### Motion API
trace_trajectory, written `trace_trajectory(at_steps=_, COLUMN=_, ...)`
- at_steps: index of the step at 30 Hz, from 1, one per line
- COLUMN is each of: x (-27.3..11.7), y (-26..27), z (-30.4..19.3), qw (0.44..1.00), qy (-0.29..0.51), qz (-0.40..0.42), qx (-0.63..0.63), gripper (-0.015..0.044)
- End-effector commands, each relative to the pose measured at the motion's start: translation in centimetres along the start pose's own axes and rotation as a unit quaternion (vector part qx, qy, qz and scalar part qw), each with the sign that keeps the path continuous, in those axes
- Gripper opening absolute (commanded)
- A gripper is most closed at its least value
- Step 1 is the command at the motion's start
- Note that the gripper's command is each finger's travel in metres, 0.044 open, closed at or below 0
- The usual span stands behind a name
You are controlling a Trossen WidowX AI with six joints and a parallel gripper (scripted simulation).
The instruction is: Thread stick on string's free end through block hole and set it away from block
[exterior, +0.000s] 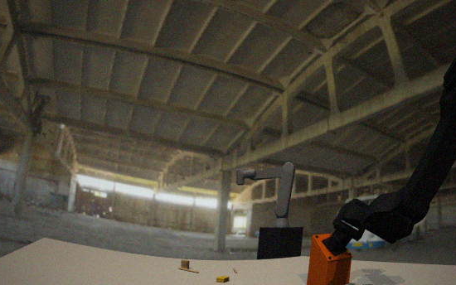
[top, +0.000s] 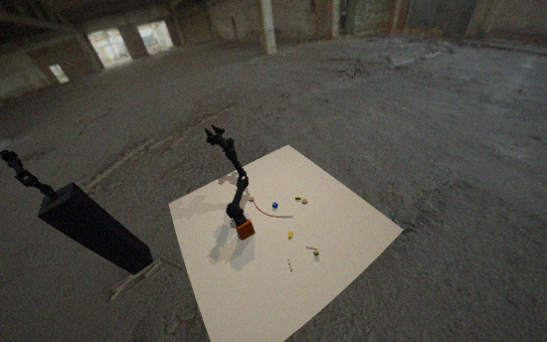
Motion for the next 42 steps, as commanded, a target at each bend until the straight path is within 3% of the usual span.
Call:
trace_trajectory(at_steps=1, x=0.0, y=0.0, z=0.0, qw=1.0, qy=0.0, qz=0.0, qx=0.0, gripper=0.0426)
trace_trajectory(at_steps=4, x=0.5, y=-1.1, z=-0.1, qw=1.0, qy=0.01, qz=-0.012, qx=-0.008, gripper=0.044)
trace_trajectory(at_steps=12, x=4.3, y=-11.2, z=-2.7, qw=0.983, qy=0.13, qz=-0.103, qx=-0.082, gripper=0.044)
trace_trajectory(at_steps=23, x=3.0, y=-23.7, z=-11.7, qw=0.904, qy=0.361, qz=-0.152, qx=-0.172, gripper=0.044)
trace_trajectory(at_steps=32, x=-2.6, y=-29.2, z=-22.3, qw=0.792, qy=0.568, qz=-0.069, qx=-0.214, gripper=0.044)
trace_trajectory(at_steps=34, x=-3.1, y=-29.5, z=-23.3, qw=0.782, qy=0.574, qz=-0.049, qx=-0.238, gripper=0.044)
trace_trajectory(at_steps=42, x=-12.1, y=-29.6, z=-32.0, qw=0.649, qy=0.71, qz=0.125, qx=-0.244, gripper=0.044)
Point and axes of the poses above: the point midway between the two fingers, 35 mm back from their tips, its own x axis out along the fingers, its own y axis across the jaws, z = x × y, the point moved 2 cm from there along -x, back along the fingers, and after that the axes turned 8 degrees about -x, right-handed, at the moved point
